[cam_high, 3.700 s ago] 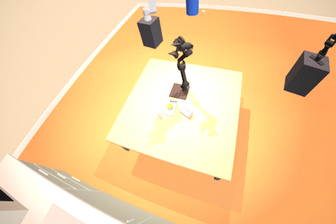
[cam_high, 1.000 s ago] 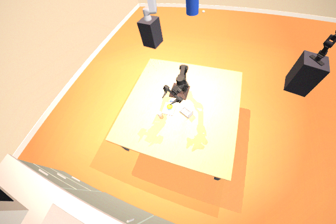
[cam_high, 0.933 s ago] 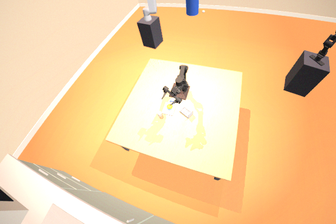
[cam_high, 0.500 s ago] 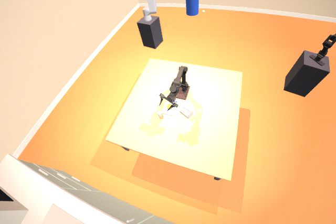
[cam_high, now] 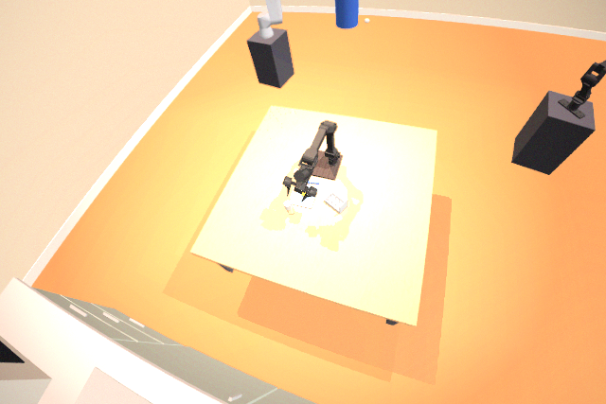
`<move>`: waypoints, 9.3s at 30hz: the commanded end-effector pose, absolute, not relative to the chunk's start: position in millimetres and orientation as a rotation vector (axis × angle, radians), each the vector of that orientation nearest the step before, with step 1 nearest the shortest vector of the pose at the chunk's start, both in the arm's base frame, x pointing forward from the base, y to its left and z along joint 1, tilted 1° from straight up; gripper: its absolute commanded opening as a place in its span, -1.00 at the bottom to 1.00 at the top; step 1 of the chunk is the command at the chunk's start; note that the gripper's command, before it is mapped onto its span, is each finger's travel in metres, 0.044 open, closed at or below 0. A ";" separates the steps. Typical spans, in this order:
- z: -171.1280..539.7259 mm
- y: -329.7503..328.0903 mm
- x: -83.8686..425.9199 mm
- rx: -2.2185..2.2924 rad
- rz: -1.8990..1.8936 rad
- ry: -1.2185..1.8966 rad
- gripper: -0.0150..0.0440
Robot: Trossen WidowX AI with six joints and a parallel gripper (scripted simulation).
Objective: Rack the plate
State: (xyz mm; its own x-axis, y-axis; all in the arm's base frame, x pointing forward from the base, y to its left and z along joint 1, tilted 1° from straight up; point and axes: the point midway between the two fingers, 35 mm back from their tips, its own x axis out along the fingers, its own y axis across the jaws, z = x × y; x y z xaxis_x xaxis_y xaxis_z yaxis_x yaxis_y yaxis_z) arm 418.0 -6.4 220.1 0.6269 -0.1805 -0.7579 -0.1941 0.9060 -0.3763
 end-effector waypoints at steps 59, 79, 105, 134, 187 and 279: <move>40.3 -42.2 298.5 -0.169 0.184 1.532 0.86; 39.3 -42.2 298.5 -0.169 0.184 1.532 0.57; 128.4 -46.4 314.2 -0.170 0.183 1.530 -0.49; 212.8 -47.2 313.8 -0.166 0.179 1.529 -0.49; 148.3 74.6 248.0 0.071 0.673 1.694 -0.49; 86.4 65.2 258.5 -0.061 1.303 0.057 -0.49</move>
